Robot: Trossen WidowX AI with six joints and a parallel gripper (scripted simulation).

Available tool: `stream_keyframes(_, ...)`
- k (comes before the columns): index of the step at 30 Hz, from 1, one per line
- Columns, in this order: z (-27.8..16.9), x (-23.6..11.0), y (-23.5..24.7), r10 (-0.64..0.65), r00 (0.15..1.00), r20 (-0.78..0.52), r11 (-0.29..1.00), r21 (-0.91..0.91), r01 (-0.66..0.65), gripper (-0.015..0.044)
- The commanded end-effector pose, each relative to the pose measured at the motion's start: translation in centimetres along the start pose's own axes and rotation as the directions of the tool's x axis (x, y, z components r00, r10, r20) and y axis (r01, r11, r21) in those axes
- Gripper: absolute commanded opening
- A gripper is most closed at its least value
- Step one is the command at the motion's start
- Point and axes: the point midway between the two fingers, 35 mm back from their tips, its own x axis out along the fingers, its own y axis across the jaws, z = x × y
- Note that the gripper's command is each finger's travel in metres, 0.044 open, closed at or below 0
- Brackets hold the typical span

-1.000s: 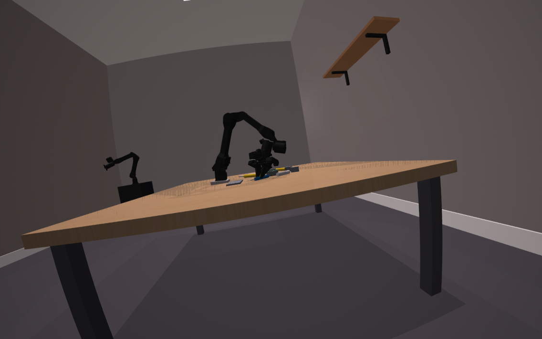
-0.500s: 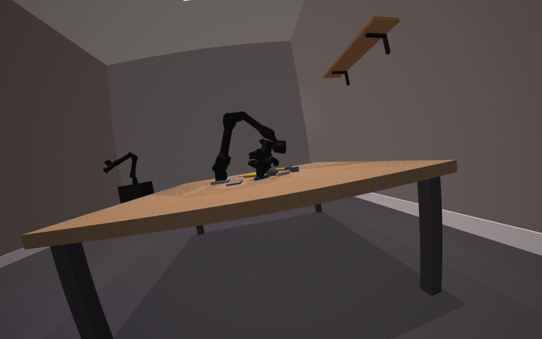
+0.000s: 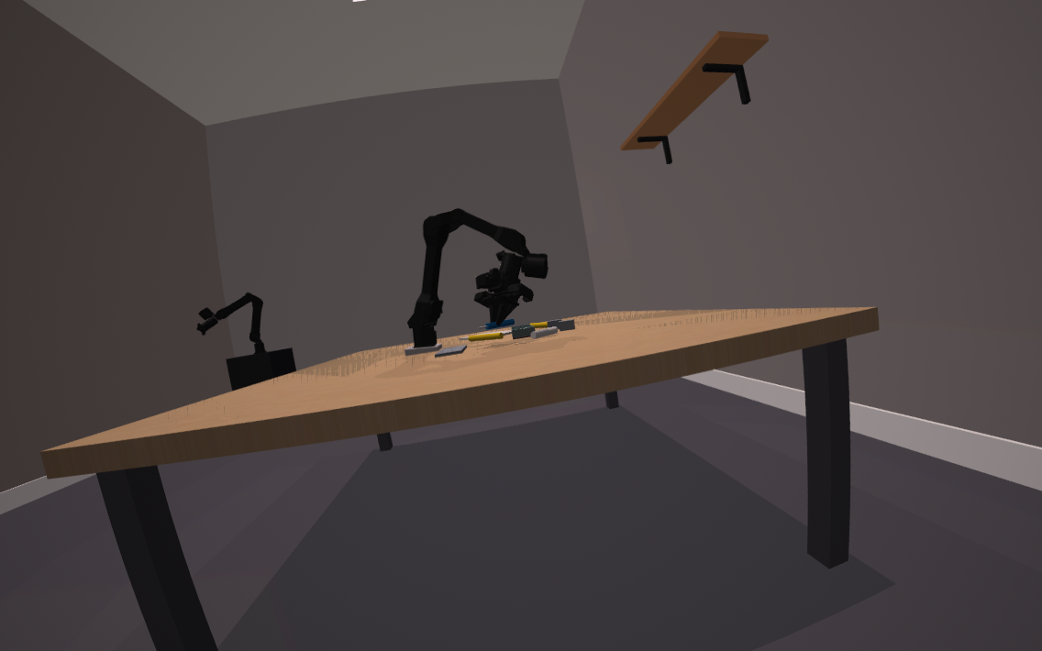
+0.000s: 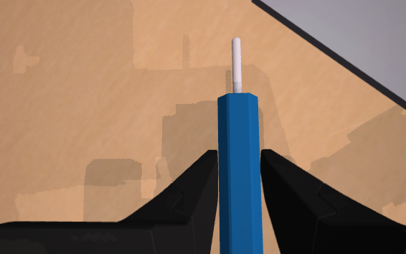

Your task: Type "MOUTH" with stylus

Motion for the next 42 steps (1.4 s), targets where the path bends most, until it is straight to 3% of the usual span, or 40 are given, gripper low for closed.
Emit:
stream_keyframes(1,0.2,-0.4,0.0,0.004,1.0,-0.002,1.0,-0.001,-0.004,0.0)
stream_keyframes(10,-3.3,-0.6,-2.8,-0.15,0.968,-0.203,0.972,-0.211,0.106,0.0)
stream_keyframes(20,-7.2,-2.9,-6.5,-0.343,0.827,-0.445,0.873,-0.475,0.107,0.0)
stream_keyframes(31,-10.4,-7.0,-10.0,-0.52,0.564,-0.641,0.749,-0.66,-0.058,0.0)
stream_keyframes(42,-12.2,-12.3,-12.5,-0.63,0.223,-0.744,0.675,-0.666,-0.316,0.0)
